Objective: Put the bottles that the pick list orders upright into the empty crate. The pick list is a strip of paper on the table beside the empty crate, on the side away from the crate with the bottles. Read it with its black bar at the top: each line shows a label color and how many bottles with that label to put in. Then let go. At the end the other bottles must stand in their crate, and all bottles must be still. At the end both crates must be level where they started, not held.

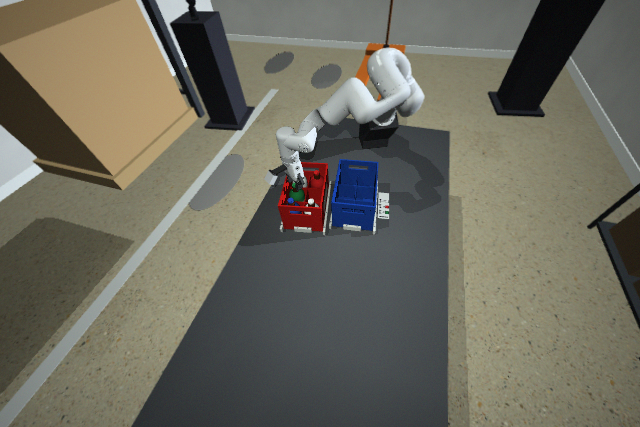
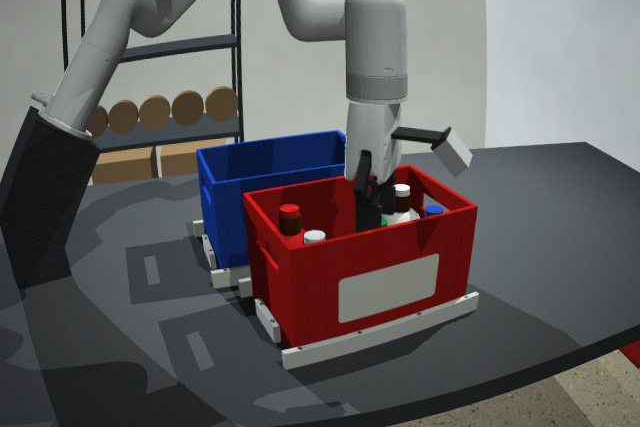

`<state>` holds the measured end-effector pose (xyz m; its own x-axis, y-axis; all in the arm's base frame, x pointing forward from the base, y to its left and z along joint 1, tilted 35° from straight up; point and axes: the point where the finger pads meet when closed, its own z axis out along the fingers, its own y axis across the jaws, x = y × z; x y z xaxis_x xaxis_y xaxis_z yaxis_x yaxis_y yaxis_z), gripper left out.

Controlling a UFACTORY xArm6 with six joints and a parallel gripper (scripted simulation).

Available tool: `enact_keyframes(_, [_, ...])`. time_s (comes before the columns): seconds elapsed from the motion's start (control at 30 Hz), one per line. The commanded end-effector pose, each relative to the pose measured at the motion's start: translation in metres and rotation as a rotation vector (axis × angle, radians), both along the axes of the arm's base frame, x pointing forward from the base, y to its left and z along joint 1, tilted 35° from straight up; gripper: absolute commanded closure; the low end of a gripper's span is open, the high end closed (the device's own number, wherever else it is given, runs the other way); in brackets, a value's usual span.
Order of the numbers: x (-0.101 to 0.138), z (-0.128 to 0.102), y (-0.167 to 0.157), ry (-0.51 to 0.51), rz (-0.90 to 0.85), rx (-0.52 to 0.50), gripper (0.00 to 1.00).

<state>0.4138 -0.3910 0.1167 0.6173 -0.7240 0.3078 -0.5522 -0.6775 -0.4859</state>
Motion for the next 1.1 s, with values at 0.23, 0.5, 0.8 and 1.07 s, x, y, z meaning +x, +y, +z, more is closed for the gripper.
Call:
enact_keyframes(0.23, [0.008, -0.011, 0.001, -0.002, -0.001, -0.003, 0.35])
enact_keyframes(0.5, [0.012, -0.017, 0.002, -0.002, -0.001, -0.003, 0.35])
enact_keyframes(0.8, [0.012, -0.017, 0.002, -0.002, -0.001, -0.003, 0.35])
enact_keyframes(1.07, [0.011, -0.014, 0.001, -0.002, -0.001, -0.003, 1.00])
